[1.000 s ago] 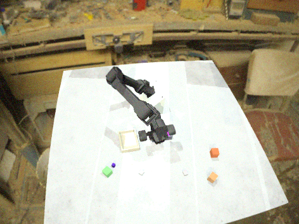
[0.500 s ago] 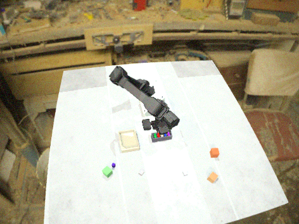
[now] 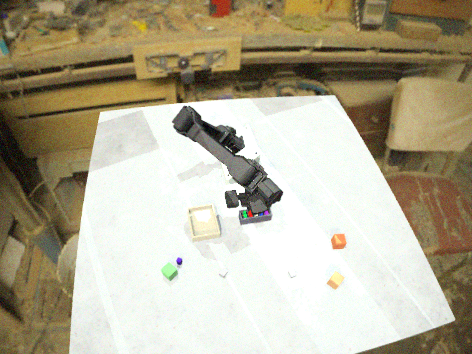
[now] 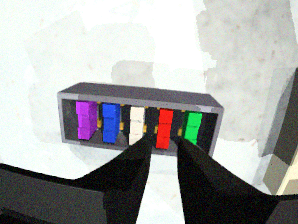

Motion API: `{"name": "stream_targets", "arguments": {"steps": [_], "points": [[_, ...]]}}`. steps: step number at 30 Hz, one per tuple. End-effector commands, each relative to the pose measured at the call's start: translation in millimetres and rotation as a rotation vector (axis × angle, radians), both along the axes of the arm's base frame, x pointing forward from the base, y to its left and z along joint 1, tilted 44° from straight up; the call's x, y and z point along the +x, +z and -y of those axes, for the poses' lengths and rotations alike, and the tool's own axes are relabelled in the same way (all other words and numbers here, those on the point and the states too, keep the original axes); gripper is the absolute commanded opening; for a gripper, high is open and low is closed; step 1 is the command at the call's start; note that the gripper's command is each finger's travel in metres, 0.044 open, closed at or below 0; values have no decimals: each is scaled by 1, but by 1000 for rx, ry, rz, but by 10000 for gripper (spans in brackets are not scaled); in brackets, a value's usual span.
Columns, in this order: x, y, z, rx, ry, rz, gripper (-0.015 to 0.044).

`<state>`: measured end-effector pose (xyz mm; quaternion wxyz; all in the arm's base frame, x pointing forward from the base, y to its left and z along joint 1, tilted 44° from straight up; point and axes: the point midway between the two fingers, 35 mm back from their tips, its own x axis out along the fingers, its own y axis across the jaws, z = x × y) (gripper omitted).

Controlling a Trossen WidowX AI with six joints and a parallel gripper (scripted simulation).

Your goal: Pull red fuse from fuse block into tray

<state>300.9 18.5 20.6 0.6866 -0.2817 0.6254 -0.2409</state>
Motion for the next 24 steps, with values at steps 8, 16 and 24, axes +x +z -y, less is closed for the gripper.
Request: {"name": "stream_targets", "arguments": {"steps": [8,16,24], "points": [[-1,-10,10,-9,0,-11,74],[-1,-14,13,-10,0,-11,74],[-1,-14,13,-10,0,-11,74]]}}
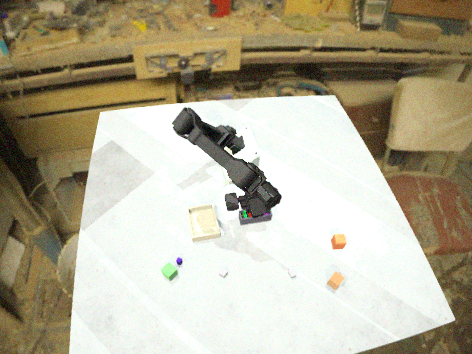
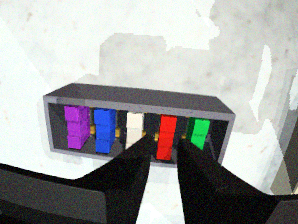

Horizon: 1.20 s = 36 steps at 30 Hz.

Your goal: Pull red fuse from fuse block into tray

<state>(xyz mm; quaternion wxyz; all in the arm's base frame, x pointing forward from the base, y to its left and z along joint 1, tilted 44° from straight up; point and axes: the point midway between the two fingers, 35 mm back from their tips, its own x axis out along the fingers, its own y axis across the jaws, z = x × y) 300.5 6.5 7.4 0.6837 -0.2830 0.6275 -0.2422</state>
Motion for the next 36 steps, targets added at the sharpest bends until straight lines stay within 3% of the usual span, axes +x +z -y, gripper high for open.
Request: {"name": "stream_targets", "arguments": {"steps": [1,27,36], "points": [[0,-1,1,-6,3,-5,74],[1,-8,8,-6,3,-5,74],[1,-7,7,-1,0,-1,14]]}}
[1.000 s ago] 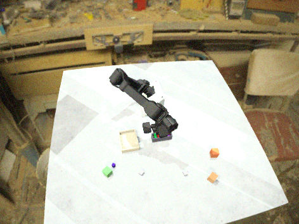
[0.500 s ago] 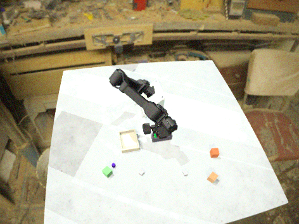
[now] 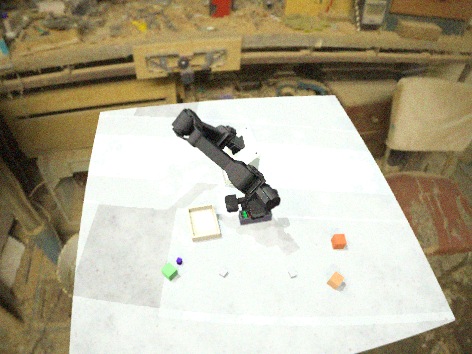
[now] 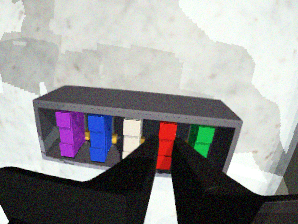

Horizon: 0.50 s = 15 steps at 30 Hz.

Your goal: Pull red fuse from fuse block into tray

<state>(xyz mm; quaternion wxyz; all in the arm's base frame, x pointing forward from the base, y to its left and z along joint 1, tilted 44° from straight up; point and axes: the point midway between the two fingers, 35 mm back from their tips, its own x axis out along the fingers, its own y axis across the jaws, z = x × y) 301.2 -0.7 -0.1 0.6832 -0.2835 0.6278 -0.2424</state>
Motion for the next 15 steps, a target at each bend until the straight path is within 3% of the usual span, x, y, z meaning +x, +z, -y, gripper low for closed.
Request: {"name": "stream_targets", "arguments": {"steps": [1,15], "points": [[0,0,0,0,0,0,7],[0,3,-3,0,0,0,0]]}}
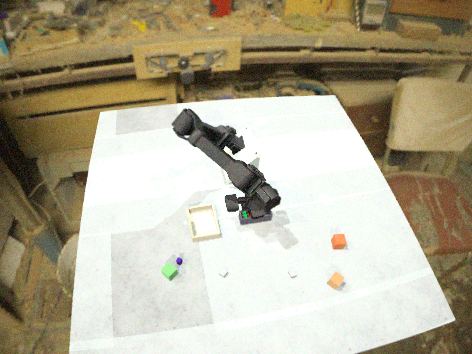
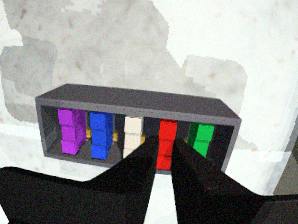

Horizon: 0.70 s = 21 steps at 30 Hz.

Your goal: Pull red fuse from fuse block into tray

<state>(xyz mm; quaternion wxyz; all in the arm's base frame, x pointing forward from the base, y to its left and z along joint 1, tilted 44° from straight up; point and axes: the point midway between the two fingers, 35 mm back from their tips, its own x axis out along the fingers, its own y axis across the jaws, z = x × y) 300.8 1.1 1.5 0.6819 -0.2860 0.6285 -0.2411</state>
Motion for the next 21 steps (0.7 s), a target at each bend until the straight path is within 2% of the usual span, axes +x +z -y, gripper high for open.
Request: {"name": "stream_targets", "arguments": {"steps": [1,21], "points": [[0,2,-2,2,-4,4,0],[0,9,-9,2,-3,3,0]]}}
